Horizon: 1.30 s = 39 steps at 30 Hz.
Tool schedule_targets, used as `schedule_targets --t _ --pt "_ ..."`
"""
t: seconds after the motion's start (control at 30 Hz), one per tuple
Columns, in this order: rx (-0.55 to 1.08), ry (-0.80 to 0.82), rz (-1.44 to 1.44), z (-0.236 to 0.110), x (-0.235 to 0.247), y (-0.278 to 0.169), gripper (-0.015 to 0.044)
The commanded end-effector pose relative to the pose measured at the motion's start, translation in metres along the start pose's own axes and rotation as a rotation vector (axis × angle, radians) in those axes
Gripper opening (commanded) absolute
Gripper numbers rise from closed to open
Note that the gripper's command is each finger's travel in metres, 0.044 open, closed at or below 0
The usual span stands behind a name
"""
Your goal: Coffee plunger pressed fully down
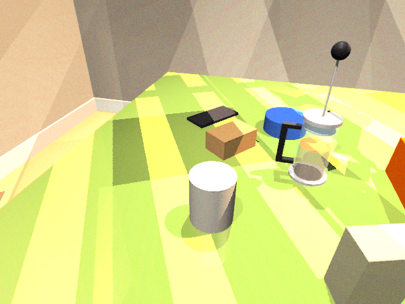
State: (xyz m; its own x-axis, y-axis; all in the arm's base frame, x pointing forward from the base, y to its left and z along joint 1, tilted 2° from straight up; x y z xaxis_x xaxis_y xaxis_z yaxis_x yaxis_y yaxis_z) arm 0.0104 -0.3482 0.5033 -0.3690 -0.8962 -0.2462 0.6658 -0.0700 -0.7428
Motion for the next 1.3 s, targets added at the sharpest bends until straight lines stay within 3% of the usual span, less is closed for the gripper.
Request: schedule_targets --t 0.0,0.13,0.33,0.57,0.87,1.07,1.27 --pt "0.000 0.000 0.017 0.002 -0.001 0.001 0.0426" --pt "-0.009 0.000 0.249 0.023 -0.021 0.022 0.0440" --pt "-0.074 0.055 0.844 0.059 -0.080 0.080 0.0440" --pt "-0.217 0.227 1.459 0.062 -0.161 0.144 0.0440" --pt "-0.464 0.635 2.021 0.006 -0.262 0.205 0.0440" --pt "-0.624 1.018 2.201 -0.062 -0.314 0.228 0.0440" --pt "-0.733 1.420 2.196 -0.142 -0.339 0.235 0.0440"
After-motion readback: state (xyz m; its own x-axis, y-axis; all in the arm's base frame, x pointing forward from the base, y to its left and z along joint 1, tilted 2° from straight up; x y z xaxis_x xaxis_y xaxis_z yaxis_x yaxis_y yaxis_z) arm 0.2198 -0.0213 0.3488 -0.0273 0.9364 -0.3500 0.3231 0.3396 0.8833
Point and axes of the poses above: the point midway between the two fingers, 35 mm back from their tips, its own z axis out along the fingers, its own x axis across the jaws, y = z × x, the point moved 6 cm from there along -z, back along the fingers, and after that the axes turned 10 degrees about -z, right-handed, at the moved point
